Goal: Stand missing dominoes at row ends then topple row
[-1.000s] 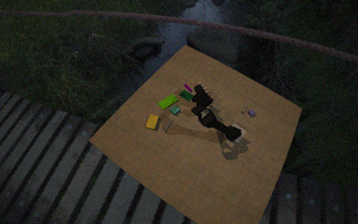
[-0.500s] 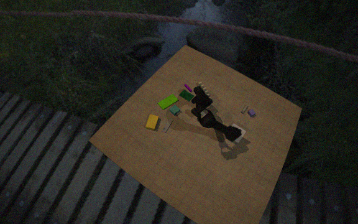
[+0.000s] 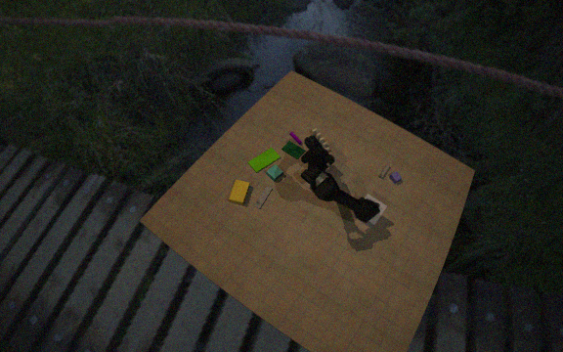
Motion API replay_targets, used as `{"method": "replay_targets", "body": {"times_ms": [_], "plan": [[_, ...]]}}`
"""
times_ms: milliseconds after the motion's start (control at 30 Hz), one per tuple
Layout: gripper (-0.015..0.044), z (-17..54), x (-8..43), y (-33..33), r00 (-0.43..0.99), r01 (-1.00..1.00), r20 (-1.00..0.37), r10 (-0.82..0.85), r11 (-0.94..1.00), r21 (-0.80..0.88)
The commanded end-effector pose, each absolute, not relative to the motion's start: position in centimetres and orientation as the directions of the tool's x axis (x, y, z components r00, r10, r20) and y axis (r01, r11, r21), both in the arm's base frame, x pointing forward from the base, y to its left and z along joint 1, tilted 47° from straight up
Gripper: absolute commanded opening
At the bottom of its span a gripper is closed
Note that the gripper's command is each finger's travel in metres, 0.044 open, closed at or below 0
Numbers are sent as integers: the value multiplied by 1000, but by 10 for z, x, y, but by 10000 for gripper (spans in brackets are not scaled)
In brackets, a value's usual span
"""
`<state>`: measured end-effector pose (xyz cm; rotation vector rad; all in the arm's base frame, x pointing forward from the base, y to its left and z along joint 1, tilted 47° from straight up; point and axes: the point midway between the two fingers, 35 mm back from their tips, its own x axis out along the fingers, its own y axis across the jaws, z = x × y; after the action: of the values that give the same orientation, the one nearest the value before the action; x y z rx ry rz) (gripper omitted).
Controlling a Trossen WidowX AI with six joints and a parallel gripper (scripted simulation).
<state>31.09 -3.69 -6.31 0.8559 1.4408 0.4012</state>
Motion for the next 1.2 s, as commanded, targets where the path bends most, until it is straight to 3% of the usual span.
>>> {"method": "replay_targets", "body": {"times_ms": [0,267,667,800,1167], "plan": [[107,-64,310,-35,131,255,-690,712,648,718],[107,-59,308,-41,131,255,-690,712,648,717],[107,38,283,-147,129,257,-694,708,652,713],[107,43,281,-152,129,258,-694,708,652,713],[107,174,300,-31,139,357,-693,707,617,701]]}}
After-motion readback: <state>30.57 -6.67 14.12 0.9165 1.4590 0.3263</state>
